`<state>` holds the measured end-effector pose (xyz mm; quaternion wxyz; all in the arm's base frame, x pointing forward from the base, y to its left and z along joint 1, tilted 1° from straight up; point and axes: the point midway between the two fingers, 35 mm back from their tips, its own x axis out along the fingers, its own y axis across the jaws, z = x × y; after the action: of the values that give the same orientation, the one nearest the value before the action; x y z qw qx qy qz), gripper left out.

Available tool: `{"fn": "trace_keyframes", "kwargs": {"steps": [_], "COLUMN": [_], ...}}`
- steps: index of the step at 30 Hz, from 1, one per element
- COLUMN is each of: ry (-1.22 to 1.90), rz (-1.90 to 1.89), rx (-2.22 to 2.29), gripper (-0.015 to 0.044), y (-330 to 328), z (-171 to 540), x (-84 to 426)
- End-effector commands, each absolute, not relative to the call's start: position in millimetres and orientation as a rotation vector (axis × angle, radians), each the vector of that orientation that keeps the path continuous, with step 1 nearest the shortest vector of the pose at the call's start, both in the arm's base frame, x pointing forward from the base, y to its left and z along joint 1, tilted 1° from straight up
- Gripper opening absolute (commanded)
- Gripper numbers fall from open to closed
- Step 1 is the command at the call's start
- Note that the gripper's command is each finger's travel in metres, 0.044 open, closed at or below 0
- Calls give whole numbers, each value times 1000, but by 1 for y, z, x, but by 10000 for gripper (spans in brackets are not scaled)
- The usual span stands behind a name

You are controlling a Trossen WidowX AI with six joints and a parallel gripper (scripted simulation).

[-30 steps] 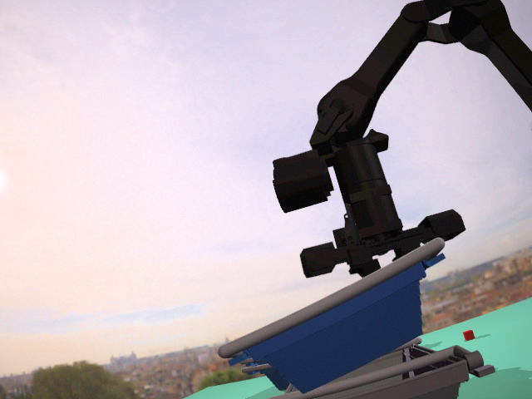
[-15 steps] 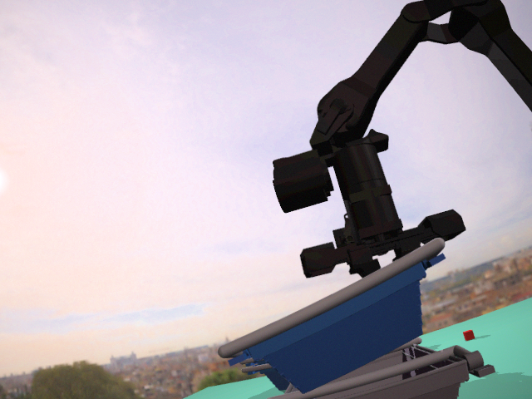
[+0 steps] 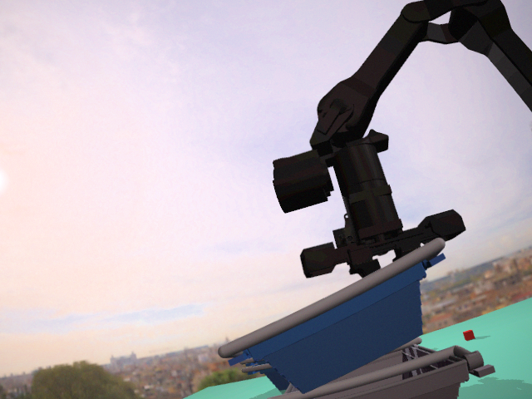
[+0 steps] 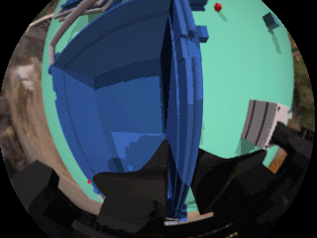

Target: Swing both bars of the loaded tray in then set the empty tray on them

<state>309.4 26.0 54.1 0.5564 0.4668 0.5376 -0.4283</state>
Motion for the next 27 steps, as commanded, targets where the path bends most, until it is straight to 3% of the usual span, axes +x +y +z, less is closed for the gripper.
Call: {"fn": "trace_keyframes", "kwargs": {"steps": [1, 27], "ry": [1287, 1287], "rz": [-1028, -1029], "rx": [1086, 1086], "gripper": [0, 0], "y": [25, 25], "z": [49, 41], "x": [304, 303]}}
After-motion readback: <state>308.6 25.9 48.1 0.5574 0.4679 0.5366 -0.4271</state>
